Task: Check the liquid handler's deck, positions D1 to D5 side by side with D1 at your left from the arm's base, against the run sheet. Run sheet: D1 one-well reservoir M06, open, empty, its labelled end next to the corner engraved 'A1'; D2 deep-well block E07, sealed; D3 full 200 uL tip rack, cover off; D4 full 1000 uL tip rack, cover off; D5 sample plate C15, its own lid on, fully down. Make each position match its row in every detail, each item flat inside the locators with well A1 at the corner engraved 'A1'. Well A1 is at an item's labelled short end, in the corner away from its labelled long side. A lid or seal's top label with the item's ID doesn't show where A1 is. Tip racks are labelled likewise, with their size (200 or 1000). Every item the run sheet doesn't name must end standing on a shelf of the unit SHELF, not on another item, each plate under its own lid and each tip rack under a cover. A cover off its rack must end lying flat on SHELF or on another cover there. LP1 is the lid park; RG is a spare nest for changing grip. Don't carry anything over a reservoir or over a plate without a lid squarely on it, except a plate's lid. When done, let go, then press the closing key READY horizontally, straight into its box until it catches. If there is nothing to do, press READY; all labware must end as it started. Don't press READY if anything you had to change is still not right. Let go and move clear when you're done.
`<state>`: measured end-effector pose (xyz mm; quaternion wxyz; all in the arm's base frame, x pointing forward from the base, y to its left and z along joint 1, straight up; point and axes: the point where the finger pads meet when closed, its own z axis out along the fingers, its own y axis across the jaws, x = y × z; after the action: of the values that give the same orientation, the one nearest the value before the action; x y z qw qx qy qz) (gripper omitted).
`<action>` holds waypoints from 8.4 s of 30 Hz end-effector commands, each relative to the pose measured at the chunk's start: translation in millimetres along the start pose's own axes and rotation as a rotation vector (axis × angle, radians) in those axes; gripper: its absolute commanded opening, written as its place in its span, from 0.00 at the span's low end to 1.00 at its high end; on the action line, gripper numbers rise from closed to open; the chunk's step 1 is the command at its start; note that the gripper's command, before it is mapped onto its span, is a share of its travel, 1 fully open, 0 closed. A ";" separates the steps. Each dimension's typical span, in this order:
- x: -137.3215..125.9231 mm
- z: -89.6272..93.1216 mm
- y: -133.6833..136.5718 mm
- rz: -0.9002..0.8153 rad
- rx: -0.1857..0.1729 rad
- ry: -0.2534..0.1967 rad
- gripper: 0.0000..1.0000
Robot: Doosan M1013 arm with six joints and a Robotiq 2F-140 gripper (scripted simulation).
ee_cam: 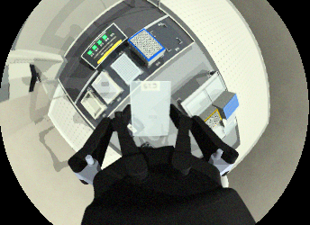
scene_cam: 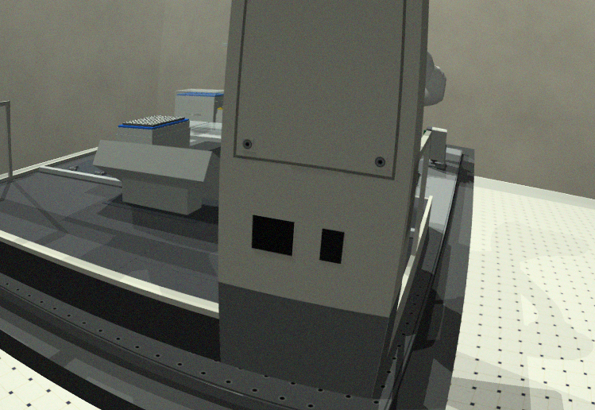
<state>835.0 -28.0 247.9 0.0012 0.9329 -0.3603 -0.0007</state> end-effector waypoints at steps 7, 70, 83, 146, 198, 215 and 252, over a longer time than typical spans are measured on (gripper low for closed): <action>0.1 -1.2 -0.3 0.177 0.001 0.001 0.10; 0.1 -1.2 -0.3 1.277 0.002 0.001 0.10; 0.1 -1.2 -0.3 1.497 0.002 0.000 0.10; -25.7 -1.2 -31.2 1.021 0.002 0.001 0.10; -51.5 -1.2 -62.1 0.121 0.001 0.001 0.10; -77.2 -1.2 -93.0 -0.179 0.001 0.001 0.10; -77.2 -1.2 -93.0 -0.819 0.001 0.002 0.10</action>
<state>840.1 92.6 247.6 0.0014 0.9997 0.0250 -0.0011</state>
